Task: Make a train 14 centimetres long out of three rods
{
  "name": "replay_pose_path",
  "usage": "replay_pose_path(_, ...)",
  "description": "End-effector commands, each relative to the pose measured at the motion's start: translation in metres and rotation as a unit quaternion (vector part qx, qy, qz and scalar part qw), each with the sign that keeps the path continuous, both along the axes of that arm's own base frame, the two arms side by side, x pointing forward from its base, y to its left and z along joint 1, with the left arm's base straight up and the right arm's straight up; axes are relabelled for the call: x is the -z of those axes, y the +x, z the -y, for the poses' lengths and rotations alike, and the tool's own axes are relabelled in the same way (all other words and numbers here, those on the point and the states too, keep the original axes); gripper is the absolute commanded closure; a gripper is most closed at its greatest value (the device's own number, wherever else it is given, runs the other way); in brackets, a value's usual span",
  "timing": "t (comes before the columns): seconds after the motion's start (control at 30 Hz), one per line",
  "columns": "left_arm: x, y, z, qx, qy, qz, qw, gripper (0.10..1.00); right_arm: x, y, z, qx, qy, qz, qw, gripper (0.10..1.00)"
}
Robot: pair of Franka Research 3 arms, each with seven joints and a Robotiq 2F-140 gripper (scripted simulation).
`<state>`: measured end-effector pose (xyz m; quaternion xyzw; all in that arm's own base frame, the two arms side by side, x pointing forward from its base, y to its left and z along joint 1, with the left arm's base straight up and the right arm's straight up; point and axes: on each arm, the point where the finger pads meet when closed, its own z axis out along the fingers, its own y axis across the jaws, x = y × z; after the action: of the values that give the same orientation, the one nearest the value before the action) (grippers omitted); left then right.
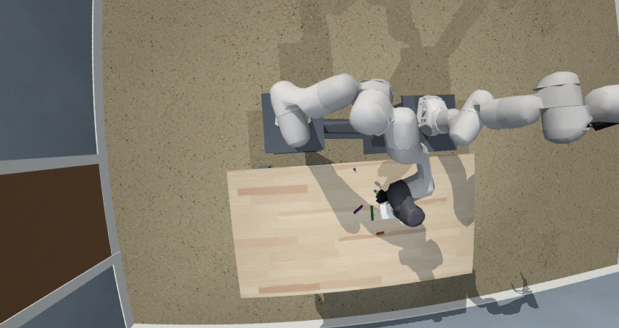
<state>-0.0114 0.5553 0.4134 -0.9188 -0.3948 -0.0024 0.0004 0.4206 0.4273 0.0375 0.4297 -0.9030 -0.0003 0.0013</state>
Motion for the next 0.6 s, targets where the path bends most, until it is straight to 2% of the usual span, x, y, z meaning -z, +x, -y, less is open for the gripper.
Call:
replay_pose_path(0.0, 0.0004, -0.0016, 0.0010, 0.001, -0.001, -0.002, 1.0000, 0.098, -0.0008, 0.0003, -0.0005, -0.003, 0.000, 0.001, 1.0000, 0.974)
replay_pose_path(0.13, 0.0004, -0.0016, 0.0010, 0.001, -0.001, -0.002, 1.0000, 0.098, -0.0008, 0.0003, -0.0005, -0.003, 0.000, 0.001, 1.0000, 0.974)
replay_pose_path(0.57, 0.0004, -0.0016, 0.0010, 0.001, -0.001, -0.002, 1.0000, 0.098, -0.0008, 0.0003, -0.0005, -0.003, 0.000, 0.001, 1.0000, 0.888)
